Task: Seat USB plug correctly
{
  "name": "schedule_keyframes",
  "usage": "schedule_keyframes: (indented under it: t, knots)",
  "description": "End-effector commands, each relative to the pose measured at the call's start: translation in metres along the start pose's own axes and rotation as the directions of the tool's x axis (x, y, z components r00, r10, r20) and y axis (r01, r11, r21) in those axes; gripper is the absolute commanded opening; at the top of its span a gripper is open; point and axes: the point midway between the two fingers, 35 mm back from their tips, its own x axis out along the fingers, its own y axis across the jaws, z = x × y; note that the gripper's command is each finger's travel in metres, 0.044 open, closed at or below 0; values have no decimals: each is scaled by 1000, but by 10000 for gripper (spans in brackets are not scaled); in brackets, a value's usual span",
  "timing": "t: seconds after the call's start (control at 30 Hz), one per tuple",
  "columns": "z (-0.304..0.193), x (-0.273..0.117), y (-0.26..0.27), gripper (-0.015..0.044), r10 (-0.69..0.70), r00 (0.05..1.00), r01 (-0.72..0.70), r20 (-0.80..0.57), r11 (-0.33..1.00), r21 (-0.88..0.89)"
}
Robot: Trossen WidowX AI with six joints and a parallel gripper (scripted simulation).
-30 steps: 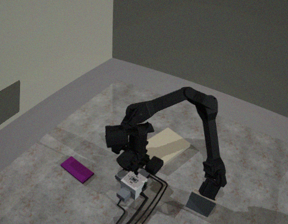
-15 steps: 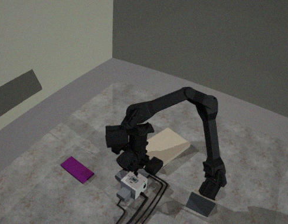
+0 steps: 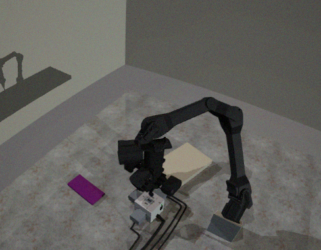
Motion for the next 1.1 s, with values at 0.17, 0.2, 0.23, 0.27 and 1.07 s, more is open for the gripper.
schedule_keyframes:
  t: [0.17,0.2,0.23,0.27,1.07]
  knots:
    - [1,0,0,0,0,1000,0,12,1000,6]
    - [1,0,0,0,-1,1000,0,13,1000,6]
    - [1,1,0,0,-1,1000,0,14,1000,7]
    - [1,1,0,0,-1,1000,1,15,1000,8]
    - [3,4,0,0,-2,999,1,33,1000,21]
